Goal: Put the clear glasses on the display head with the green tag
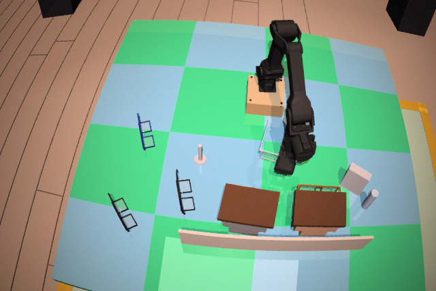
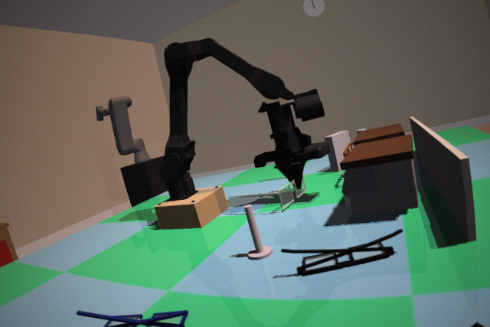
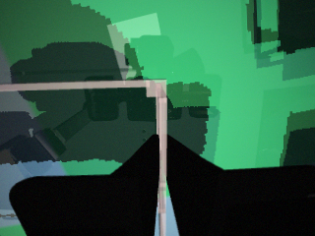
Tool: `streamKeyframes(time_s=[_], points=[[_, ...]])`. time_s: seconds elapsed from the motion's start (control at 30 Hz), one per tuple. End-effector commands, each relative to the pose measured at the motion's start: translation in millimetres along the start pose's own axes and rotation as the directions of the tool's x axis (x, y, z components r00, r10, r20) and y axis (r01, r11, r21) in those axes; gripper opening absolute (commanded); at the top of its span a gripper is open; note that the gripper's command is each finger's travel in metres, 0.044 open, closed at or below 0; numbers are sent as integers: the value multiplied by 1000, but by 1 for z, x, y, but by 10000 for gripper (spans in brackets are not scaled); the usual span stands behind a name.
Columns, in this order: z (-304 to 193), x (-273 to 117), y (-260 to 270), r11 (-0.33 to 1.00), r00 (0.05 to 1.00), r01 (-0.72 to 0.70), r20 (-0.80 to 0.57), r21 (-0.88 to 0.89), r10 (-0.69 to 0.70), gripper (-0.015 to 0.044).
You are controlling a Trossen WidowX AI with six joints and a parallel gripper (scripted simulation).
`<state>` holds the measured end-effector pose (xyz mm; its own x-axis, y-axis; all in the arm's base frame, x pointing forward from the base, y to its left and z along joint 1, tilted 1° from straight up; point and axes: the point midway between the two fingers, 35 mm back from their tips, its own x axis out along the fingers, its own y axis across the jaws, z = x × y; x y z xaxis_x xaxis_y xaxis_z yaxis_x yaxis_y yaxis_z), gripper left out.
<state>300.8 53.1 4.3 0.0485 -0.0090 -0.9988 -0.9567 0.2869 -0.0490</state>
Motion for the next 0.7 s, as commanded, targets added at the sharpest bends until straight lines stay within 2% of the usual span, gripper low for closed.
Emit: streamKeyframes(time_s=[0.0,0.03,0.17,0.67], points=[[-2,5,2,1000,1000,-5,-7,-4,5,0],[-2,5,2,1000,1000,-5,-7,-4,5,0],[0,2,0,1000,1000,-1,-1,-1,1,105],[0,-1,4,1000,1000,-2,-2,-2,2,107]])
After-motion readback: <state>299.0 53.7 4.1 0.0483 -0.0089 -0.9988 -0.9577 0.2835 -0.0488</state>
